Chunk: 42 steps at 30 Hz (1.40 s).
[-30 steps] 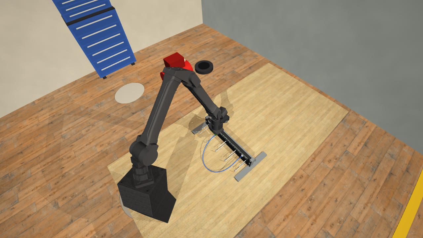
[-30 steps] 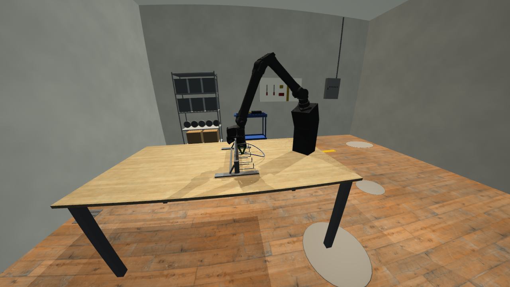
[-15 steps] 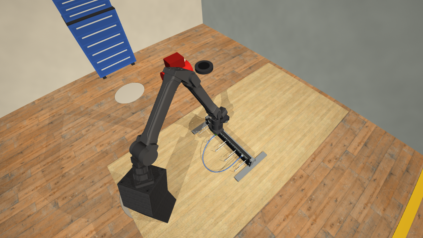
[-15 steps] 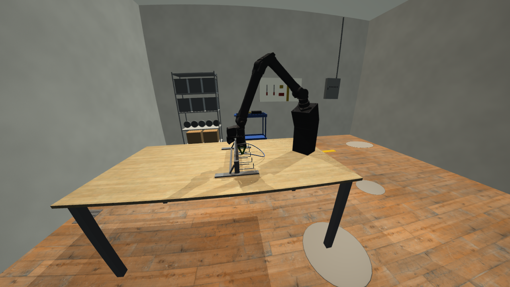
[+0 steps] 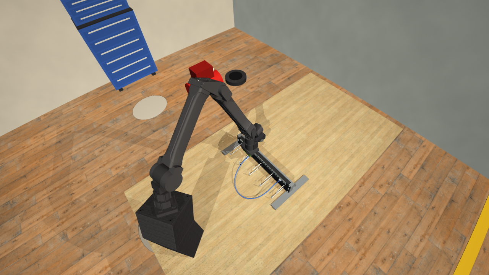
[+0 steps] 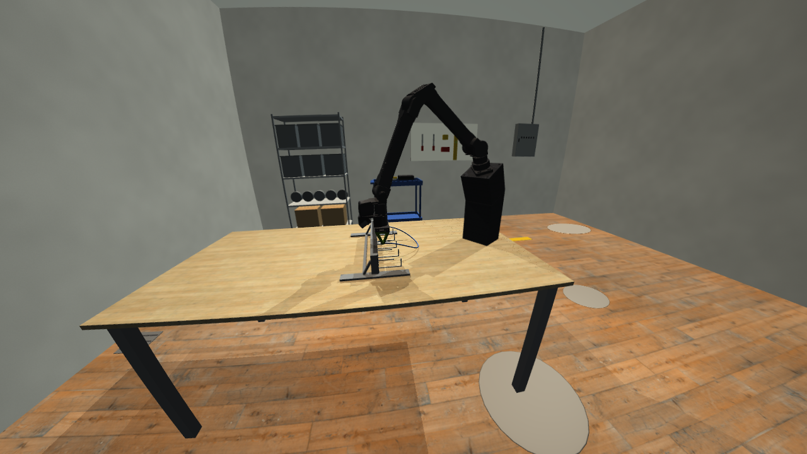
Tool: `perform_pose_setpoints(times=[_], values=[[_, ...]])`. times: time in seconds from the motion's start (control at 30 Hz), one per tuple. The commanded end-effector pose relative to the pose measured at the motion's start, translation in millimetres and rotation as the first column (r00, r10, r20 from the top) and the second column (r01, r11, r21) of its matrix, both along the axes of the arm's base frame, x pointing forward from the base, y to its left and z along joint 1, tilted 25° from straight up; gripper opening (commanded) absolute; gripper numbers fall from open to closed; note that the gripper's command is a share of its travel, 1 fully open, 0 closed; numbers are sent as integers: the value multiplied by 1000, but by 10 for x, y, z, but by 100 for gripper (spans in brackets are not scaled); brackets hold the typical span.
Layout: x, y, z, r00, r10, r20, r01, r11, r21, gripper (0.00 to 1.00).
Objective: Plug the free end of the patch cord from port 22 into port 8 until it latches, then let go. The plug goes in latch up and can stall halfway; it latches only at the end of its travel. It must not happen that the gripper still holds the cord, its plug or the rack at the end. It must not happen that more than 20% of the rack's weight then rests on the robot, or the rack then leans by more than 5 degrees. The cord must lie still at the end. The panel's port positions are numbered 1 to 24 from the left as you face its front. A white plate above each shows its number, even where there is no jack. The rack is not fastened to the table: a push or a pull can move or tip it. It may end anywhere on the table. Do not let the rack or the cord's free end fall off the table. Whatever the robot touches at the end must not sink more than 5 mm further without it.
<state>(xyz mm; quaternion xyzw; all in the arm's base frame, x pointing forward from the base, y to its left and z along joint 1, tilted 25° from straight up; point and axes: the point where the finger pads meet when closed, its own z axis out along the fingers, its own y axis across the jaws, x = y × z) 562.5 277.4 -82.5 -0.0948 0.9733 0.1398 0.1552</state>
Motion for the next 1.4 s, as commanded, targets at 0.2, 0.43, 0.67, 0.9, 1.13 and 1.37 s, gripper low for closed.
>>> perform_pose_setpoints(times=[0.2,0.43,0.67,0.9,1.13,1.37], values=[[147,-8,81,999,7,34,-8,1000,7,0],[141,-13,68,999,9,35,-9,1000,6,0],[139,-17,65,999,9,36,-9,1000,6,0],[143,-20,72,999,8,35,-8,1000,5,0],[160,-25,65,1000,4,24,-4,1000,1,0],[176,-25,104,1000,1,26,-2,1000,3,0]])
